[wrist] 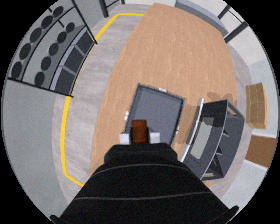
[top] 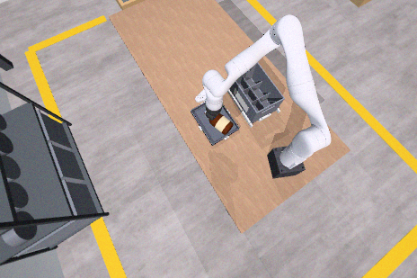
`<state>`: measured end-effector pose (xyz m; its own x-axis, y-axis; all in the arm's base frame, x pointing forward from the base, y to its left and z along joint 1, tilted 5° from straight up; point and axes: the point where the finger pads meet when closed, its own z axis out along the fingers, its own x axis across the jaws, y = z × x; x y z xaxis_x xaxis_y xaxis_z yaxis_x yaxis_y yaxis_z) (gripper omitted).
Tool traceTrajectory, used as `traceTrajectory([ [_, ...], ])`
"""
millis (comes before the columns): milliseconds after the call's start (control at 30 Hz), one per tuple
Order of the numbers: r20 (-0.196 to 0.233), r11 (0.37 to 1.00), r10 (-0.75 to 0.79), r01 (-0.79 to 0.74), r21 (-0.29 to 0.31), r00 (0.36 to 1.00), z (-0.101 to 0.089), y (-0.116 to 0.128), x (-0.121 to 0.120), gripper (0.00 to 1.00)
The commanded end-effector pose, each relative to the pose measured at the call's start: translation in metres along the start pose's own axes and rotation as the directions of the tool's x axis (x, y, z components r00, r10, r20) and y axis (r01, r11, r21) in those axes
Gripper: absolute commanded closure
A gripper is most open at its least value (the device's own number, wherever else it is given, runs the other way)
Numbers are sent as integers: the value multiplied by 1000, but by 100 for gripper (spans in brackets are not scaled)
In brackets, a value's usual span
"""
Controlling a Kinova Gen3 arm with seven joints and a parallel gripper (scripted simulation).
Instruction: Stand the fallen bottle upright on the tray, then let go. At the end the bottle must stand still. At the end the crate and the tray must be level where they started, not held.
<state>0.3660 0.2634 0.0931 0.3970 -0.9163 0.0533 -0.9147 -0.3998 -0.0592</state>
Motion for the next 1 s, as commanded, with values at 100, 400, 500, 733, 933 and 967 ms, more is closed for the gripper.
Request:
traceTrajectory([
  [100, 4, 1000, 6, -6, 0, 1000, -1, 0, -3, 100],
  [400, 4, 1000, 15, -15, 0, 1000, -1, 0, -3, 100],
  [500, 4, 999, 38, -38, 1, 999, -1, -1, -3, 100],
  [733, 4, 995, 104, -104, 0, 995, -1, 0, -3, 100],
  [933, 4, 980, 198, -198, 0, 980, -1, -1, -3, 100],
  [967, 4, 977, 212, -212, 0, 977, -1, -1, -3, 100],
])
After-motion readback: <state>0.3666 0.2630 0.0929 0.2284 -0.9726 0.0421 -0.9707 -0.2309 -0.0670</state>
